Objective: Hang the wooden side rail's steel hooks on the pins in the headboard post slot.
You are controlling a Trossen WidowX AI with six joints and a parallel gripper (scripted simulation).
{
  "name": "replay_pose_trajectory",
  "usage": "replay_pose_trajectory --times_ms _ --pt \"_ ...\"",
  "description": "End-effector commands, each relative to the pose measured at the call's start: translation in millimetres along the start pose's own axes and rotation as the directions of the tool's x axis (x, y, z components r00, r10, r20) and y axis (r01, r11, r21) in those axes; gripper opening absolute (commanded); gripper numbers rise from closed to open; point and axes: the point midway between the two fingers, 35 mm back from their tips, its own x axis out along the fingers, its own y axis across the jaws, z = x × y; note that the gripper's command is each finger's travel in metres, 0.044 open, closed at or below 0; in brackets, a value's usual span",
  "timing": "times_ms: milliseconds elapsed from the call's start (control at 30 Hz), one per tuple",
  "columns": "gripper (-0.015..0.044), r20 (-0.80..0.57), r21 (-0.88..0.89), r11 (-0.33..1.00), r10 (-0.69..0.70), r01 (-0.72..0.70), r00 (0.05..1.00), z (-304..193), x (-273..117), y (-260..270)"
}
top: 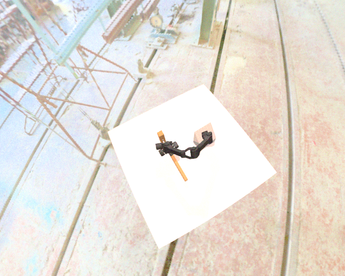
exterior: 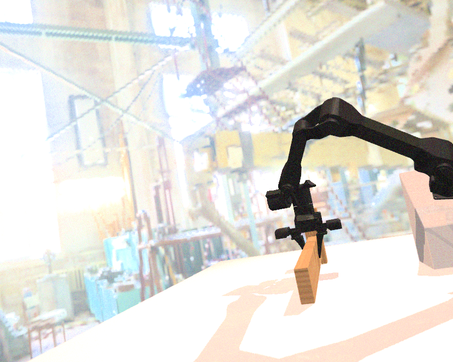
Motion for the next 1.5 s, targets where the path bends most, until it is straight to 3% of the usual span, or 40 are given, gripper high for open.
replay_pose_trajectory --times_ms 0,1467 --pt "0.0 -0.003 0.0 1.0 -0.008 0.008 1.0 -2.9 -2.7 -1.5" --pt "0.0 -0.003 0.0 1.0 -0.008 0.008 1.0 -7.6 -3.9 -0.7"
